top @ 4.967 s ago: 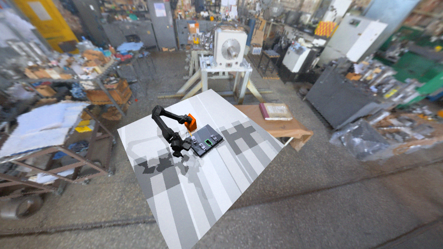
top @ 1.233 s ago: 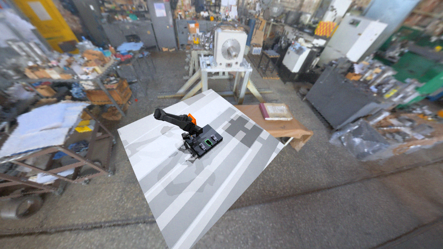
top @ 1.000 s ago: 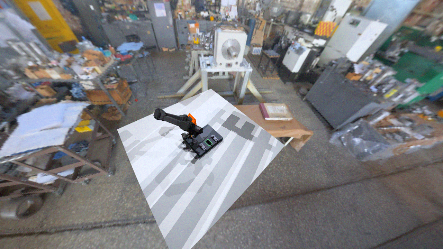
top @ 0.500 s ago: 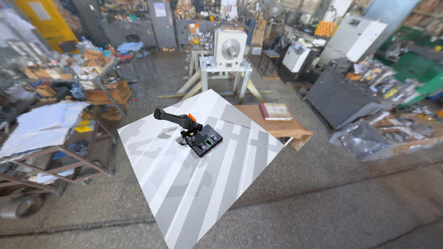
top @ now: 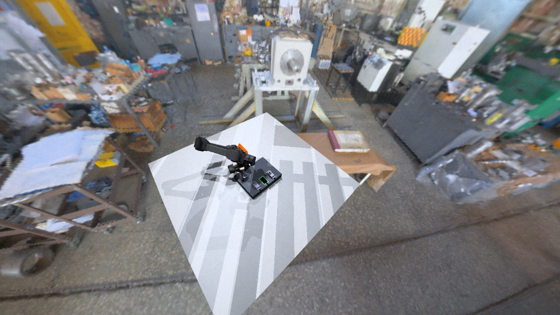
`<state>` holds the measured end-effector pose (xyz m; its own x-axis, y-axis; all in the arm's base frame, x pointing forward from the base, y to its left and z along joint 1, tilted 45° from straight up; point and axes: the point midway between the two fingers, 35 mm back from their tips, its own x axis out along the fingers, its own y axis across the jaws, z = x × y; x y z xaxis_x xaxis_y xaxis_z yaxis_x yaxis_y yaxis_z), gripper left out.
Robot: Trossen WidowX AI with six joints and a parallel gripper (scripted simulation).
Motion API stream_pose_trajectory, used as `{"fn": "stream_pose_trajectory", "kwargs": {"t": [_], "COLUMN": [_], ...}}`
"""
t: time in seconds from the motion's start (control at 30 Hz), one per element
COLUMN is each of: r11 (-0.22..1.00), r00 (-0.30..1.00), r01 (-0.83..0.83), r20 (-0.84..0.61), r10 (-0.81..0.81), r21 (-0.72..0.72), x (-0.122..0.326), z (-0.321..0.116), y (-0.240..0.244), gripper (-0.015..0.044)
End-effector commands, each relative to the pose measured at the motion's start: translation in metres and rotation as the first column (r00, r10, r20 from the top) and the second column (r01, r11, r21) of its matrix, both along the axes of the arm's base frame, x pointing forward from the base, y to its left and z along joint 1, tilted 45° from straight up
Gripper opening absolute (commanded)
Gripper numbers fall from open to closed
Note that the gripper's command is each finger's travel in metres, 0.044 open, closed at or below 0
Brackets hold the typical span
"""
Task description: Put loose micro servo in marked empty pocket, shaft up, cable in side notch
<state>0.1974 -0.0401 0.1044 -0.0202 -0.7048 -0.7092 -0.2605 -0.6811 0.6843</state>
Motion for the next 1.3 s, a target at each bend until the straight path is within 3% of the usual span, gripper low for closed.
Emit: {"fn": "stream_pose_trajectory", "kwargs": {"t": [0.0,0.37,1.03,1.27], "r11": [1.0,1.0,1.0,0.994], "r00": [1.0,1.0,1.0,0.987], "r01": [0.001,0.001,0.001,0.109], "r20": [0.01,0.011,0.012,0.118], "r10": [-0.001,-0.001,-0.001,-0.11], "r21": [0.007,0.008,0.011,0.015], "x": [0.014,0.029,0.03,0.03], "z": [-0.001,-0.009,-0.066,-0.066], "y": [0.003,0.011,0.07,0.07], "gripper": [0.0,0.0,0.0,0.0]}}
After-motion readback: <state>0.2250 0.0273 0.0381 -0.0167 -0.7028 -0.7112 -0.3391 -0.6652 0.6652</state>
